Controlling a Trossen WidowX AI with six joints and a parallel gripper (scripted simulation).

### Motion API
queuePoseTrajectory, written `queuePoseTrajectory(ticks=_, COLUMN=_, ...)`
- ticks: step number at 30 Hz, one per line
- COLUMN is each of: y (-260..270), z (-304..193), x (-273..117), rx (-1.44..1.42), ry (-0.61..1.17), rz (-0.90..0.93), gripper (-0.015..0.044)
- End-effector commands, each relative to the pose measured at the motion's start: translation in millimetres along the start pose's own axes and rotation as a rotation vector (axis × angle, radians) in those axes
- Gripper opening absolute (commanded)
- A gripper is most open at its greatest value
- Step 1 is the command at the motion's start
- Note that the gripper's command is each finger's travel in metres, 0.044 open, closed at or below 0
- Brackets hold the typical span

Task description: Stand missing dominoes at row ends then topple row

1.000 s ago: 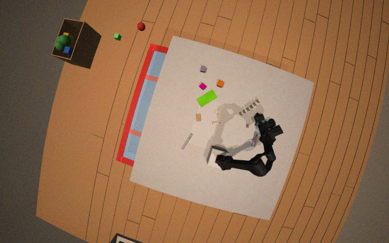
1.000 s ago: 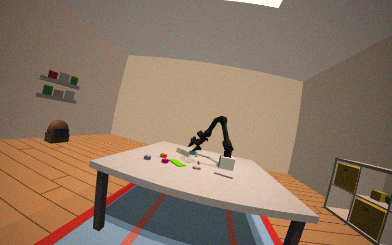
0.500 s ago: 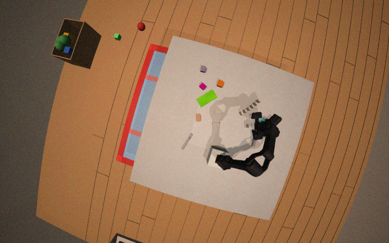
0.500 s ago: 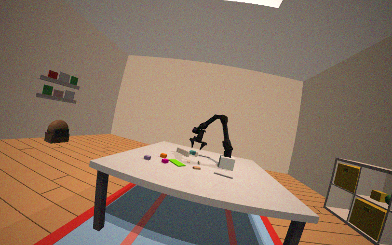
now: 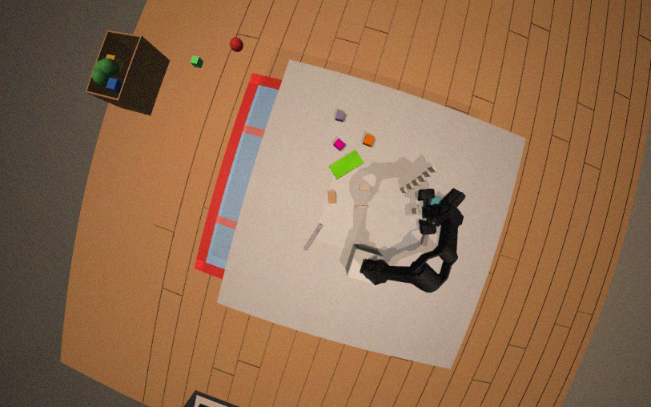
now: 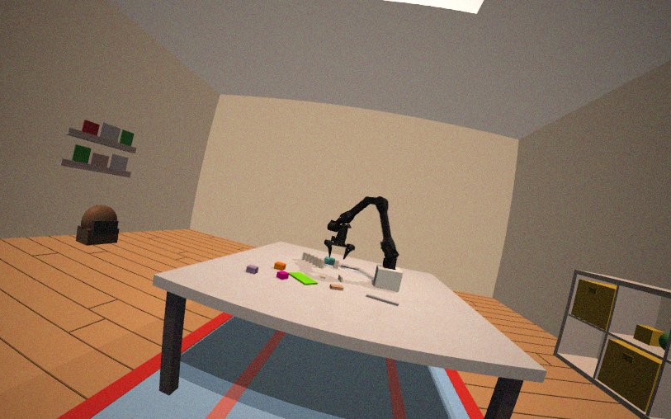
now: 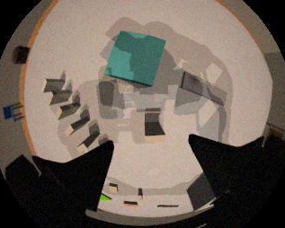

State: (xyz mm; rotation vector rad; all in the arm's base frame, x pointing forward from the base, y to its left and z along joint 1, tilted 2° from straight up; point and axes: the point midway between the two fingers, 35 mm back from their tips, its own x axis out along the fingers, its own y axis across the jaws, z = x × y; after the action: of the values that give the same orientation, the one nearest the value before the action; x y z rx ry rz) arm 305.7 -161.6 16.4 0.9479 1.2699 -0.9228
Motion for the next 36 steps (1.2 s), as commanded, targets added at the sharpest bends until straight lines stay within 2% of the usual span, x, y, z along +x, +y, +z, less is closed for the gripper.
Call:
queuePoseTrajectory(ticks=1, y=-4, z=-3, x=22, rx=0.004, ry=0.009, rz=-0.017, gripper=0.0440)
queuePoseTrajectory(ticks=15, y=-5, z=-4, x=37, rx=0.004, ry=0.009, rz=-0.017, gripper=0.0440)
queuePoseTrajectory(ticks=28, y=-5, z=-4, x=37, rx=0.004, ry=0.009, rz=-0.017, gripper=0.0107)
queuePoseTrajectory(ticks=36, y=-5, z=-4, x=37, rx=0.004, ry=0.009, rz=-0.017, gripper=0.0107)
